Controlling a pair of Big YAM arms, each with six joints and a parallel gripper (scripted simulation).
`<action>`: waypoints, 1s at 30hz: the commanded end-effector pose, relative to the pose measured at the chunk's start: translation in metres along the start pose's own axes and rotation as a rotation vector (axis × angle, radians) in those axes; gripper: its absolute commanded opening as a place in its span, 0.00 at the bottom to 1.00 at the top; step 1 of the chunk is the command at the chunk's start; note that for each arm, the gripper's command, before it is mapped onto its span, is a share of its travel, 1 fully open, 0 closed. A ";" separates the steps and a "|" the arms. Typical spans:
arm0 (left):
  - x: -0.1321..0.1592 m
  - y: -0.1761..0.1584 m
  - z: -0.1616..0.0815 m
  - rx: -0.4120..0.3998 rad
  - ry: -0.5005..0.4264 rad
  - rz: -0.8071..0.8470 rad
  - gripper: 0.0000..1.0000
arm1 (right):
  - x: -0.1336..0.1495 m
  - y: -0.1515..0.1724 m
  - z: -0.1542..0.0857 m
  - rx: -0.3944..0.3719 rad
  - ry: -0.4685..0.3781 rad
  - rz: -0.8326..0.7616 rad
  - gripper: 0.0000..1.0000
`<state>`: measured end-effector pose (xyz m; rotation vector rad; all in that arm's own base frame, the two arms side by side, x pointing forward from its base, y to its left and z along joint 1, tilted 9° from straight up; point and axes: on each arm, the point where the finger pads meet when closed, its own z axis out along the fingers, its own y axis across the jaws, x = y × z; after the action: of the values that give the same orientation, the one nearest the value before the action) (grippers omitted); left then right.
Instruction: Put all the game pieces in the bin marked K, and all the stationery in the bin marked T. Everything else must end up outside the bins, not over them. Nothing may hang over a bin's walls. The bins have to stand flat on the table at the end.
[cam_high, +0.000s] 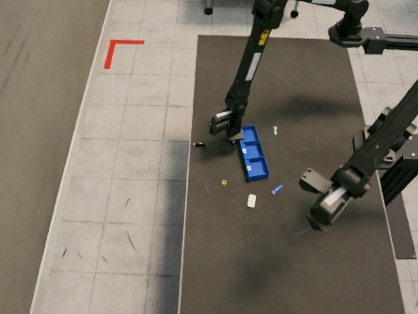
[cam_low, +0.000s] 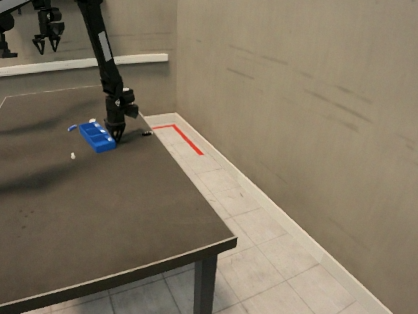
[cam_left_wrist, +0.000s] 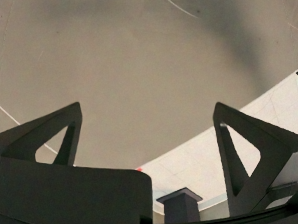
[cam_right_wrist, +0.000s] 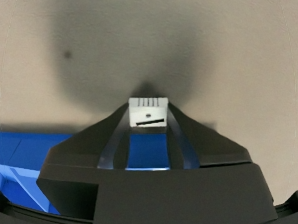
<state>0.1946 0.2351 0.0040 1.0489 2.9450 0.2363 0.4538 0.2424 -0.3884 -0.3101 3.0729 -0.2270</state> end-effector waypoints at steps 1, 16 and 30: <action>0.003 -0.003 -0.005 -0.003 0.001 0.000 1.00 | -0.010 0.002 -0.005 -0.006 -0.018 0.003 0.20; 0.003 -0.003 -0.005 -0.003 0.001 0.000 1.00 | -0.005 -0.005 -0.003 -0.003 -0.010 0.007 0.20; 0.003 -0.003 -0.005 -0.003 0.001 0.000 1.00 | -0.007 0.007 -0.056 -0.005 -0.016 -0.001 0.20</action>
<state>0.1946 0.2351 0.0040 1.0489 2.9450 0.2363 0.4614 0.2507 -0.3449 -0.3023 3.0555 -0.2118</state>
